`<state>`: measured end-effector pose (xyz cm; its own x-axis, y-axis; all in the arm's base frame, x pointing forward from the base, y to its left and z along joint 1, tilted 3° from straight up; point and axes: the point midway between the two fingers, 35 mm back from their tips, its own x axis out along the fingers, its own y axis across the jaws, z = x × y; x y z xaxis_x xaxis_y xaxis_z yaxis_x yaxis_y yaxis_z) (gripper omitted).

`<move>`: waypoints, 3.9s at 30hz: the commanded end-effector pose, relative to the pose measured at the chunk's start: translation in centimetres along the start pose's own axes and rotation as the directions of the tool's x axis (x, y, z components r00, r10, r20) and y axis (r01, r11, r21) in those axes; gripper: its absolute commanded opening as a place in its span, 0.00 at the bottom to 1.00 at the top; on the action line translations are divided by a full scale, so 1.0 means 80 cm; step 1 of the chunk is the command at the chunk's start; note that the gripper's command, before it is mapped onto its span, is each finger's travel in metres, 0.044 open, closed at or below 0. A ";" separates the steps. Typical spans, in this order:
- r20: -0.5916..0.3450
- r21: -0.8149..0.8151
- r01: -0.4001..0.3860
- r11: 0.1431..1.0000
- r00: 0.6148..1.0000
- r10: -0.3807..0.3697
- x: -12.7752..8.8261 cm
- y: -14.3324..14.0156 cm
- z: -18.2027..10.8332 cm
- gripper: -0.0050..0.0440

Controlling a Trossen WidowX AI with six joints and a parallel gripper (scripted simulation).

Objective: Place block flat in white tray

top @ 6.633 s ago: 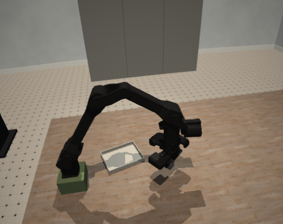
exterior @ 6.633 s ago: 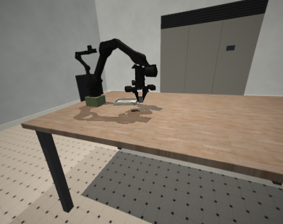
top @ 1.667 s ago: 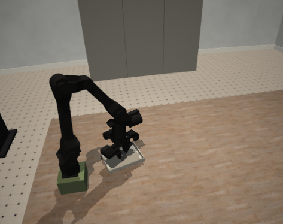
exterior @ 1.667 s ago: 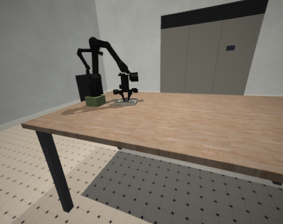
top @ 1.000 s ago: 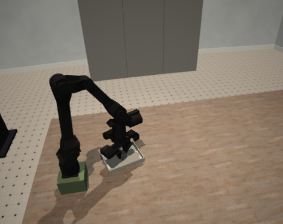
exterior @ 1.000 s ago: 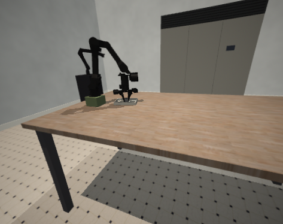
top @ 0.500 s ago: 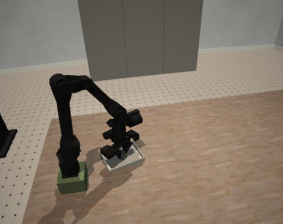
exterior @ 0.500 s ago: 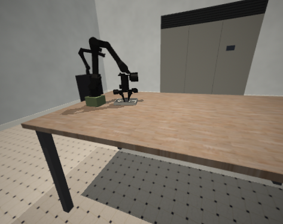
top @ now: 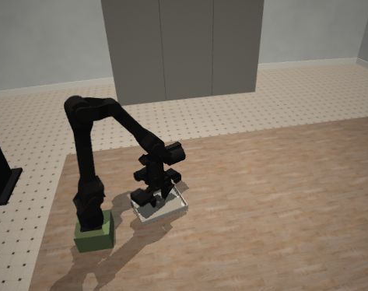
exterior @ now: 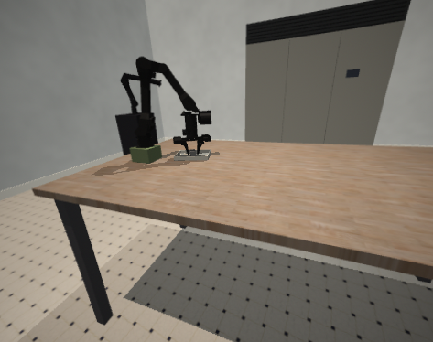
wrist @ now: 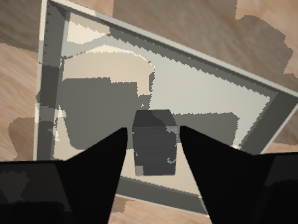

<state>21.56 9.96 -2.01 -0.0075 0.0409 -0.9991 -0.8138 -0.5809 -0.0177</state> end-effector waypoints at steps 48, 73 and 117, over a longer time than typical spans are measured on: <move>-0.006 0.005 0.015 1.000 1.000 -0.015 -0.073 -0.003 -0.001 0.55; -0.006 0.005 0.015 1.000 1.000 -0.015 -0.079 -0.003 -0.001 0.55; -0.006 0.005 0.015 1.000 1.000 -0.015 -0.079 -0.003 -0.001 0.55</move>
<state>21.55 9.73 3.88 -0.0079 0.0406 -0.9991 -0.8188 -0.5738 -0.0169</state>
